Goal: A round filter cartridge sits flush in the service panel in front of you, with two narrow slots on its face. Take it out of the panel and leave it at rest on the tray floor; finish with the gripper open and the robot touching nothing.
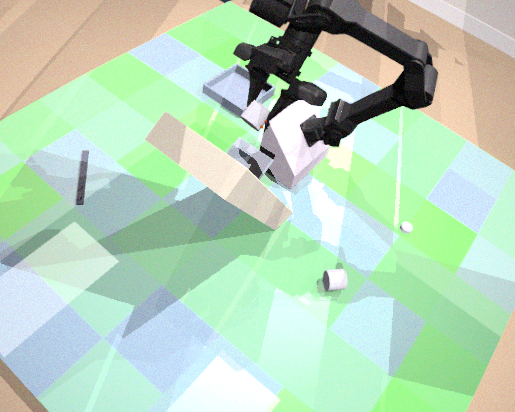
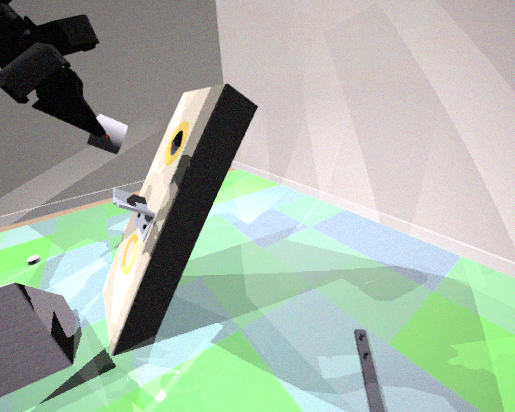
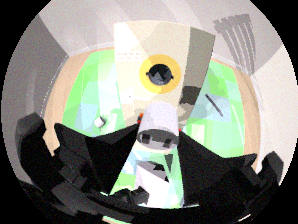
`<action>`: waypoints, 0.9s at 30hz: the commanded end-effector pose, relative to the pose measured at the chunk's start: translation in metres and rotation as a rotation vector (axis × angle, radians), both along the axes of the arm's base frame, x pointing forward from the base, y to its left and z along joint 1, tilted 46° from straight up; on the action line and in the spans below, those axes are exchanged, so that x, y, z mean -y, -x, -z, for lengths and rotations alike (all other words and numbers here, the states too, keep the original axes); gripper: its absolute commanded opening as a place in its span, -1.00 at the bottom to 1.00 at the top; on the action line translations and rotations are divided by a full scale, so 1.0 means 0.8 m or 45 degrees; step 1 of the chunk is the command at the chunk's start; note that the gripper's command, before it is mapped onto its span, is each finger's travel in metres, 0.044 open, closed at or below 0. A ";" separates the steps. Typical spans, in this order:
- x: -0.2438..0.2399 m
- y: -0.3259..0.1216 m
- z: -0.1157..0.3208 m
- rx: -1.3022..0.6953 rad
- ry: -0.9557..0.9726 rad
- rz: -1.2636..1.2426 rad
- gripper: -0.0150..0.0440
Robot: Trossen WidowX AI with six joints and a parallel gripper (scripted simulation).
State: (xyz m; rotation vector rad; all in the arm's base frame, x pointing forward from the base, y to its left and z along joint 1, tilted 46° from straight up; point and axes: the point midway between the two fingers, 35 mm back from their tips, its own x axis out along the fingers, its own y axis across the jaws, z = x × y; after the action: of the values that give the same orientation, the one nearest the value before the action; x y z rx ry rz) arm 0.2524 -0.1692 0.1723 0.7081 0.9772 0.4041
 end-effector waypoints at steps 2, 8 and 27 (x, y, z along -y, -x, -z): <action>0.018 -0.002 0.014 0.004 0.007 -0.017 -0.49; 0.042 -0.007 0.044 0.008 0.011 -0.038 -0.49; 0.101 0.042 0.139 -0.357 0.010 0.216 -0.49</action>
State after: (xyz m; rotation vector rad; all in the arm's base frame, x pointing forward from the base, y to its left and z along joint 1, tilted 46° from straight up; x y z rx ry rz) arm 0.2341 -0.2393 0.0778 0.7895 1.1215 0.2545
